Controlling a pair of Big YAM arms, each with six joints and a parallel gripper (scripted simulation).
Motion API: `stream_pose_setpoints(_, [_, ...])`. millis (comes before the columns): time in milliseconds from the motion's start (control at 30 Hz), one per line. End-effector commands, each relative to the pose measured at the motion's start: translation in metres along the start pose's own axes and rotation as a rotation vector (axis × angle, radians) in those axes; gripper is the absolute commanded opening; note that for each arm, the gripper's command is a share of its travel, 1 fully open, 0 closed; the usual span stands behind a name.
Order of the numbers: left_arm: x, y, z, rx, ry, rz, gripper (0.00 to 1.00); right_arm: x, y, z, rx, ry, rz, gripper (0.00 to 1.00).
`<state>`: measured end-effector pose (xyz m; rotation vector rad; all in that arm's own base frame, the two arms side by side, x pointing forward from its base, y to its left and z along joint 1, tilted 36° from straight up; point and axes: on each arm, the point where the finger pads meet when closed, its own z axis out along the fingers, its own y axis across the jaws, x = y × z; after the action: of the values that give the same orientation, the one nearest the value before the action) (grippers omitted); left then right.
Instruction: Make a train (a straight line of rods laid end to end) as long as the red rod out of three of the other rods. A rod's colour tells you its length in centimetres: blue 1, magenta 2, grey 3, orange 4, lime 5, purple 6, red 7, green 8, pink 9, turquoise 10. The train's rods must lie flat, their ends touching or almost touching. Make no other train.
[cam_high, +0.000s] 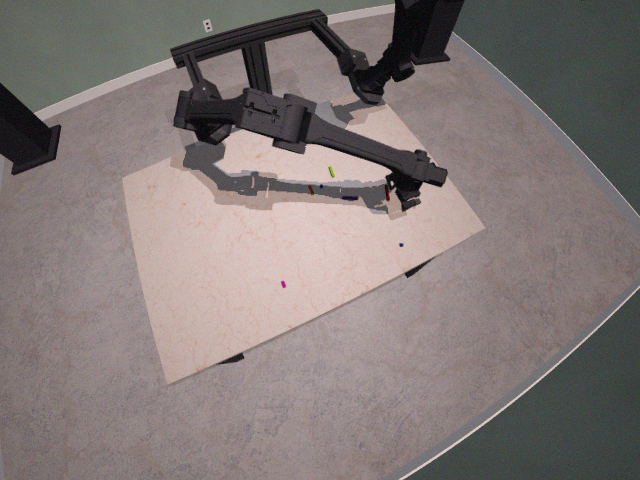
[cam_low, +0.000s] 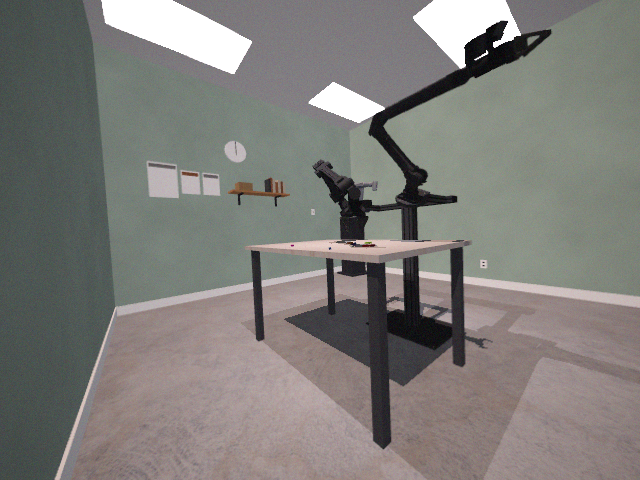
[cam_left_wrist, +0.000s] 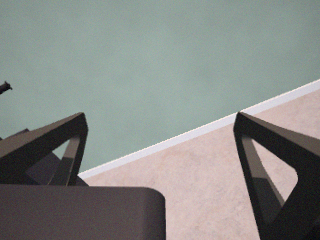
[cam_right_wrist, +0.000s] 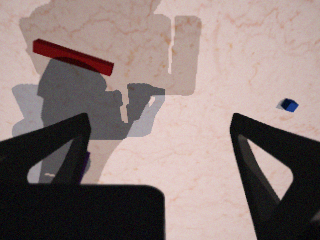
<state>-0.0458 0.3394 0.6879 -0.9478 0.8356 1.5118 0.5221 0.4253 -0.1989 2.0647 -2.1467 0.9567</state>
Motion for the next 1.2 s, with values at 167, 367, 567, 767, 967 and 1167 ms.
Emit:
stream_pose_setpoints(167, [0.000, 0.005, -0.003, -0.012, 0.007, -0.004, 1.00, -0.003, -0.016, 0.014, -0.007, 0.008, -0.308, 1.00])
stream_pose_setpoints(367, [0.000, 0.005, -0.003, -0.012, 0.007, -0.004, 1.00, -0.004, -0.019, 0.014, -0.007, 0.008, -0.464, 1.00])
stream_pose_setpoints(567, [0.000, 0.005, -0.003, -0.012, 0.007, -0.004, 1.00, -0.006, -0.024, 0.014, -0.008, 0.007, -0.638, 1.00])
stream_pose_setpoints(767, [0.000, 0.005, -0.003, -0.012, 0.007, -0.004, 1.00, -0.008, -0.027, 0.014, -0.008, 0.007, -0.798, 1.00])
stream_pose_setpoints(967, [0.000, 0.005, -0.003, -0.012, 0.007, -0.004, 1.00, -0.008, -0.029, 0.014, -0.008, 0.006, -0.847, 1.00])
stream_pose_setpoints(1167, [0.000, 0.005, -0.003, -0.012, 0.007, -0.004, 1.00, -0.008, -0.029, 0.014, -0.008, 0.006, -0.858, 1.00])
